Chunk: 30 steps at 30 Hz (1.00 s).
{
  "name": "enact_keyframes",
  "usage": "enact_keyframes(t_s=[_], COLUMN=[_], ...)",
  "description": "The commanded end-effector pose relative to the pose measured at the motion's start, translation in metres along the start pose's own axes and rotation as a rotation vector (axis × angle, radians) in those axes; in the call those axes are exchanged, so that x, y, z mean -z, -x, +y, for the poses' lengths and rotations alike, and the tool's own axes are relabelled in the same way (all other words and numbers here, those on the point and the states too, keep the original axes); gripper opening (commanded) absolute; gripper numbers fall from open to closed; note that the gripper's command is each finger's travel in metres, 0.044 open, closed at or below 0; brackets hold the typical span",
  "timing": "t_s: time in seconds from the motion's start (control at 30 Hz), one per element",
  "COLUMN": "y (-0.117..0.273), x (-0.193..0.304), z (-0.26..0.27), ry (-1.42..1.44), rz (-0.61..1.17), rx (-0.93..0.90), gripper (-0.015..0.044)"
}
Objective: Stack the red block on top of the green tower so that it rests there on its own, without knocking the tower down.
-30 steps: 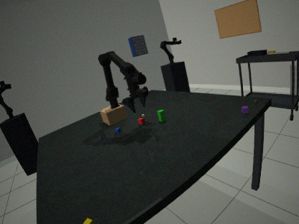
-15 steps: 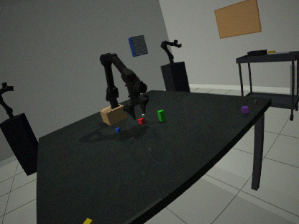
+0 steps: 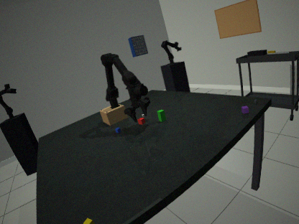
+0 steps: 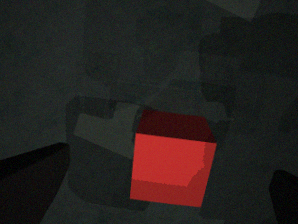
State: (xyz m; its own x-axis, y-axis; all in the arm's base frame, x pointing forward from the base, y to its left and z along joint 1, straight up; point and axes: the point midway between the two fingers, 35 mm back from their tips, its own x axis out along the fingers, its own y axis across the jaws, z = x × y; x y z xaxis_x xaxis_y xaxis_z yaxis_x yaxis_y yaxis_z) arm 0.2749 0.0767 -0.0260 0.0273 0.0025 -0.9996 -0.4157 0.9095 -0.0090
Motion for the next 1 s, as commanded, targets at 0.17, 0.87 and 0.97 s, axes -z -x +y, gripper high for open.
enact_keyframes(t_s=[0.17,0.87,0.97], y=[-0.015,-0.024,-0.024], x=[0.001,0.002,0.002], z=[0.000,0.001,0.001], ry=[0.001,0.001,0.001], rz=[0.001,0.001,0.001], rx=[-0.003,-0.003,-0.003], gripper=[0.0440,0.0387,0.0309])
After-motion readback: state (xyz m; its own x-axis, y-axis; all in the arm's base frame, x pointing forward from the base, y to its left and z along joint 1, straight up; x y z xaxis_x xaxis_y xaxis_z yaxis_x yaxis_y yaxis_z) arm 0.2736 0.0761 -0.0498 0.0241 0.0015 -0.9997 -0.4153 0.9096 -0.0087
